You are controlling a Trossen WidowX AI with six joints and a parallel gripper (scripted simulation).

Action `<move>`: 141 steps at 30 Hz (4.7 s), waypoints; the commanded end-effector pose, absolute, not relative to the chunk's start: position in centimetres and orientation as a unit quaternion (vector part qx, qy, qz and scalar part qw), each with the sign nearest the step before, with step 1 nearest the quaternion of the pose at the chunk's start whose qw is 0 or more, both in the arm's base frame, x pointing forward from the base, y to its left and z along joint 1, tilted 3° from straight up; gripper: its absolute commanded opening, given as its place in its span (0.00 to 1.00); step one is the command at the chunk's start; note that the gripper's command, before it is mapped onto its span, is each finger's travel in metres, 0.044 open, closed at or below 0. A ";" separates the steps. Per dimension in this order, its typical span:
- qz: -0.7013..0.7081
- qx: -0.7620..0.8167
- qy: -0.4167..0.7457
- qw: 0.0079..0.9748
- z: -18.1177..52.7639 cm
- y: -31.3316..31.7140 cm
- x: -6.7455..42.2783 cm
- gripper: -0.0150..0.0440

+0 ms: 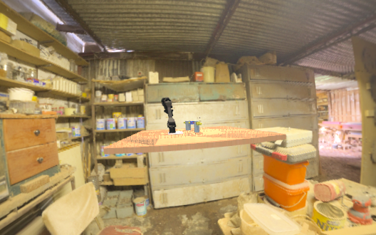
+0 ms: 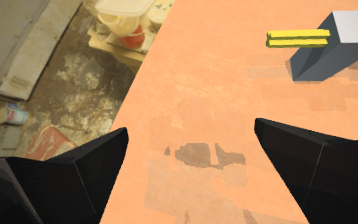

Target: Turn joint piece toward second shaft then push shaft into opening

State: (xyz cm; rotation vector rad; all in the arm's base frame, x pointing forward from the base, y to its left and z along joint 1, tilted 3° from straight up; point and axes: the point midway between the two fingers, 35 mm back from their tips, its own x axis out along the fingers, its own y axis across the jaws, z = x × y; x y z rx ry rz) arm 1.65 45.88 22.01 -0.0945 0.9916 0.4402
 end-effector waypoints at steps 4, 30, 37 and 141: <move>0.140 -0.066 0.509 0.847 22.1 42.0 13.2 1.00; -0.014 0.017 0.672 0.740 21.6 10.0 35.7 1.00; -0.020 0.024 0.672 0.740 21.6 10.0 35.8 1.00; -0.260 0.243 0.642 0.680 8.9 14.4 31.3 0.56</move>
